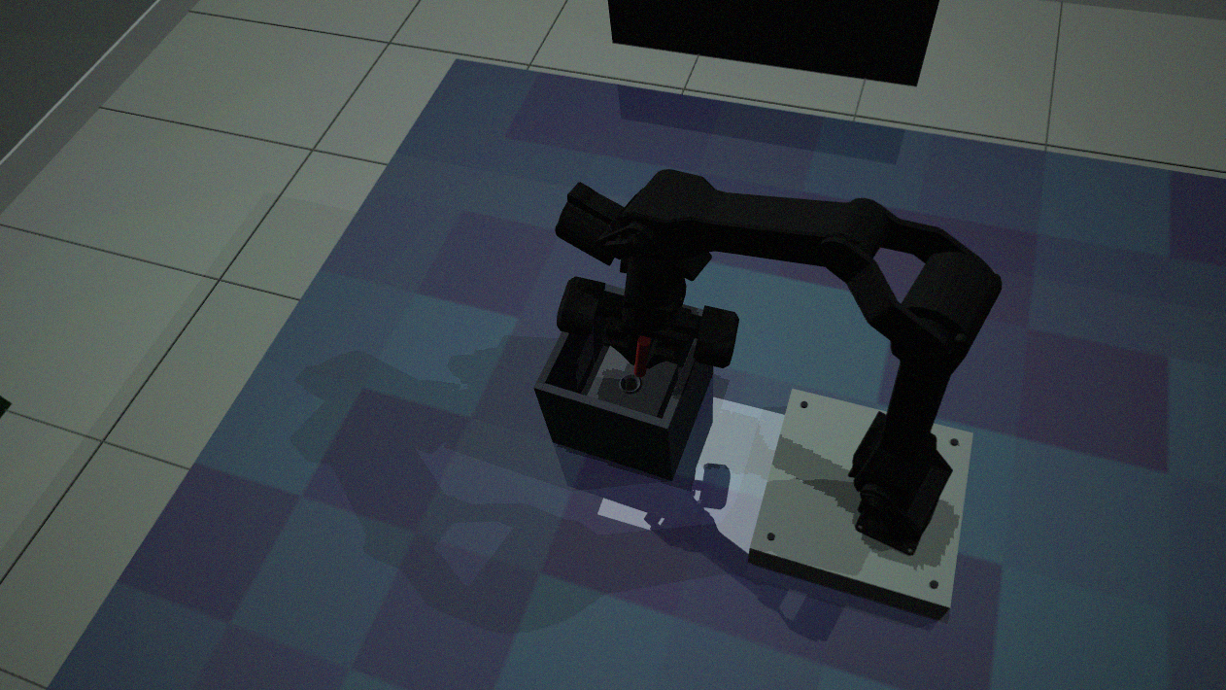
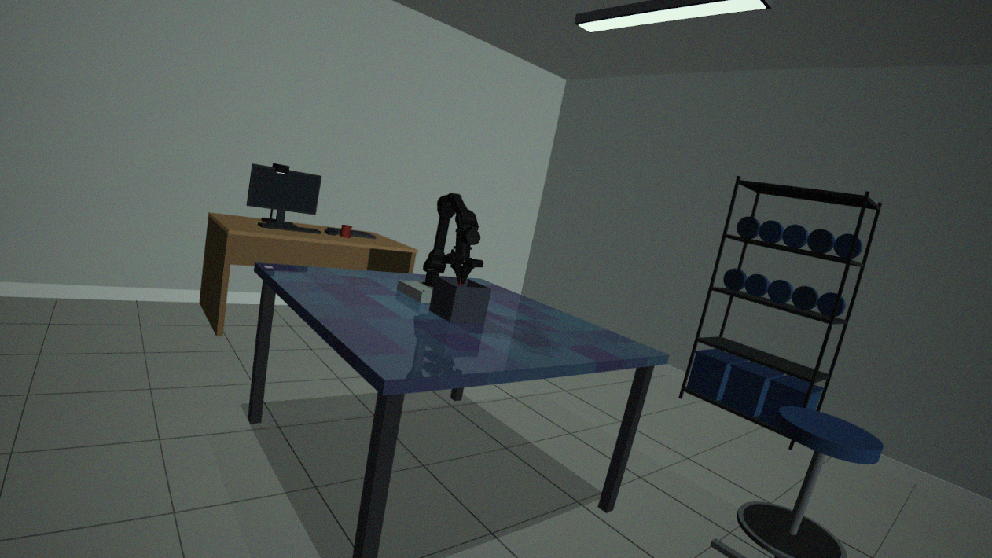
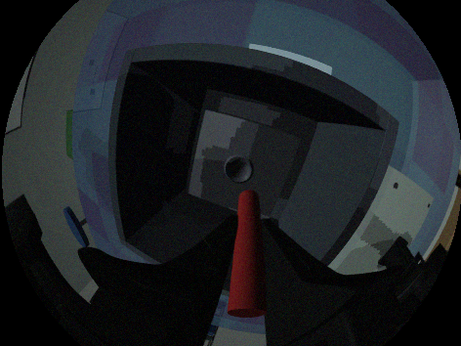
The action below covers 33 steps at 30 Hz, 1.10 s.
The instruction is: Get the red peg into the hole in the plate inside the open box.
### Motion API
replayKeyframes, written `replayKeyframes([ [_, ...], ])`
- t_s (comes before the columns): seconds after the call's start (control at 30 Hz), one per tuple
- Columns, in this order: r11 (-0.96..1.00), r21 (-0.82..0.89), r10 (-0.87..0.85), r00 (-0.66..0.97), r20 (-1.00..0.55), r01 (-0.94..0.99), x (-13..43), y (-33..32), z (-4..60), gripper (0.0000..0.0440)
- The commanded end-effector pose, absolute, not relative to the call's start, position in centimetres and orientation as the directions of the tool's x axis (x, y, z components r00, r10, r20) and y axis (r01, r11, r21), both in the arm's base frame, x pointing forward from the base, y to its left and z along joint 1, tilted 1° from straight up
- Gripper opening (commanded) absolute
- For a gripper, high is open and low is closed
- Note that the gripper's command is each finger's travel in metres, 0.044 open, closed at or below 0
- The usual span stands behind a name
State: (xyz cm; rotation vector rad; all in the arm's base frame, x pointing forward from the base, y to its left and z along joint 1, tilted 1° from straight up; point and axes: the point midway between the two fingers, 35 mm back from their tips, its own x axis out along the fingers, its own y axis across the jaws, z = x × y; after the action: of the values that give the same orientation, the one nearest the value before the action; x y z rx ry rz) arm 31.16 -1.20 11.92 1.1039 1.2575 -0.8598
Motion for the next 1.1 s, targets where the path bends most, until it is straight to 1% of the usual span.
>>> replayKeyframes([
  [0.0, 0.289, 0.158, 0.094, 0.136, -0.986, 0.944, 31.7, -1.2, 10.7, 0.0],
  [0.57, 0.354, 0.148, 0.108, 0.117, -0.987, 0.924, 33.3, -1.2, 6.7, 0.0],
  [0.67, 0.362, 0.127, 0.099, 0.097, -0.99, 0.923, 33.1, -1.3, 6.1, 0.0057],
  [0.7, 0.366, 0.121, 0.096, 0.092, -0.991, 0.923, 33.0, -1.4, 5.9, 0.0066],
  [0.77, 0.375, 0.116, 0.094, 0.087, -0.992, 0.92, 33.1, -1.4, 5.6, 0.007],
  [0.8, 0.379, 0.112, 0.095, 0.082, -0.992, 0.919, 33.0, -1.4, 5.4, 0.0084],
  [0.87, 0.384, 0.1, 0.096, 0.068, -0.993, 0.918, 32.9, -1.4, 5.2, 0.0129],
  [0.9, 0.385, 0.095, 0.098, 0.062, -0.993, 0.918, 32.8, -1.4, 5.1, 0.0139],
  [0.97, 0.38, 0.09, 0.113, 0.05, -0.992, 0.921, 32.8, -1.3, 5.1, 0.0142],
  [1.07, 0.373, 0.09, 0.137, 0.041, -0.99, 0.924, 33.0, -1.4, 5.4, 0.0134],
])
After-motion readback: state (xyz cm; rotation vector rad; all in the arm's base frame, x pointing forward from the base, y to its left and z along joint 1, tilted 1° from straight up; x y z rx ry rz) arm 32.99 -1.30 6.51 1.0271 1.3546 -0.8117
